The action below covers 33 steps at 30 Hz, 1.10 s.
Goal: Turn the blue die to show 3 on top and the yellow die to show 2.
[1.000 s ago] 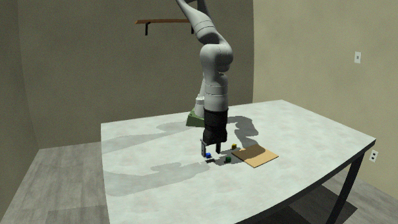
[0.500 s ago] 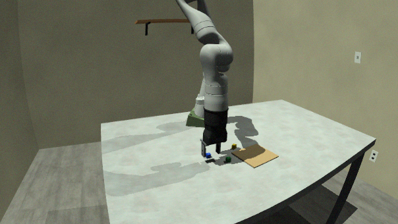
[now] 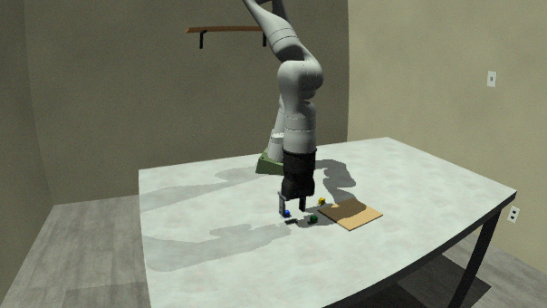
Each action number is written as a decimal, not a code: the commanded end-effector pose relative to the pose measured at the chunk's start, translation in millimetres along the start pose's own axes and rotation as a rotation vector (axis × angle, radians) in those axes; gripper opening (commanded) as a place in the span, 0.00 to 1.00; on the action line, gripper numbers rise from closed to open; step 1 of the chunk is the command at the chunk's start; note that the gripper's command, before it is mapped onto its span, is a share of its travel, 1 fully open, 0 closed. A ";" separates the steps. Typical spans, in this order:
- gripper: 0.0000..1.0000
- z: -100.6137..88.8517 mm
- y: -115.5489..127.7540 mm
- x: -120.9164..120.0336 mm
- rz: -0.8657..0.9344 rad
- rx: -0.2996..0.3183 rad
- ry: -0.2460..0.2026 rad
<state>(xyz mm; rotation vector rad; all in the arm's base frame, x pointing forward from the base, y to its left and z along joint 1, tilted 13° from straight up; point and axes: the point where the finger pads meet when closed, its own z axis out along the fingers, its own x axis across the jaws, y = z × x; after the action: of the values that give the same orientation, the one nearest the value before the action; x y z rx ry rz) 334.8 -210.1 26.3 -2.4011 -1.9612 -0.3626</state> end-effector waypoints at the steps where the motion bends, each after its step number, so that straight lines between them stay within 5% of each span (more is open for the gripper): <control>1: 1.00 -0.1 11.3 9.7 -0.011 -0.002 -0.001; 14: 1.00 -0.2 51.8 46.2 -0.011 -0.002 -0.001; 33: 1.00 -0.2 53.9 48.1 -0.011 -0.002 -0.001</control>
<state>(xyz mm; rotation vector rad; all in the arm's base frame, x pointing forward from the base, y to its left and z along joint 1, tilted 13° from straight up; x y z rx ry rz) 395.5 -174.7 42.2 -2.3918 -1.9759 -0.3639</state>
